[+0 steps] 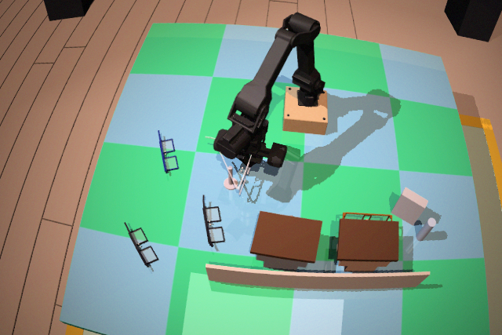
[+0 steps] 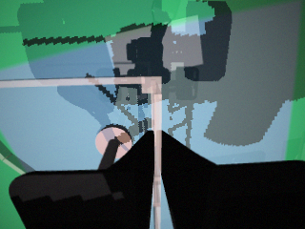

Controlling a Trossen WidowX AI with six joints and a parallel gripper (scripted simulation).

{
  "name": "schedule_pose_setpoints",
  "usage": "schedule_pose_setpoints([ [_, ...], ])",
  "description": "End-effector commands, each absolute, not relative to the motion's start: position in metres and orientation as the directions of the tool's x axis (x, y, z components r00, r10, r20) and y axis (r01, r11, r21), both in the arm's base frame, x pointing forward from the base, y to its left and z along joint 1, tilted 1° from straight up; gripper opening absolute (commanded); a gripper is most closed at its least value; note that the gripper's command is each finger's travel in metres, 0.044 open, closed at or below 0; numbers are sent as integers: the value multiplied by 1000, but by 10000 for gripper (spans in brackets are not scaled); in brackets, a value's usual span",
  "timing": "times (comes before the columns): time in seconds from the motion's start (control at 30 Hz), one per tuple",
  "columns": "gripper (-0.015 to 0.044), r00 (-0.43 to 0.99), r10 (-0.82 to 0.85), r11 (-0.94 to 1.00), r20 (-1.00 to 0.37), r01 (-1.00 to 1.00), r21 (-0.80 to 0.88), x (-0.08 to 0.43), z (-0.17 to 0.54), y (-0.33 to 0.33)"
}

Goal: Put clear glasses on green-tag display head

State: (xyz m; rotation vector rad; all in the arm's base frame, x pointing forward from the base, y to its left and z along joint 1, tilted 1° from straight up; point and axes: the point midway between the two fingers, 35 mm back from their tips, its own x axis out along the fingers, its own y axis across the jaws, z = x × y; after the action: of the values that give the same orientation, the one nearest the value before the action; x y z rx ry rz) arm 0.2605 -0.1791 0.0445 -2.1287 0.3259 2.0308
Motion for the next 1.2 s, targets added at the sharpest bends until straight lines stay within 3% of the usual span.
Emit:
schedule_pose_setpoints([
  [0.0,0,39,-33,-959,-999,-283,21,258,44,-176],
  [1.17,0,38,-32,-959,-999,-283,20,248,42,-157],
])
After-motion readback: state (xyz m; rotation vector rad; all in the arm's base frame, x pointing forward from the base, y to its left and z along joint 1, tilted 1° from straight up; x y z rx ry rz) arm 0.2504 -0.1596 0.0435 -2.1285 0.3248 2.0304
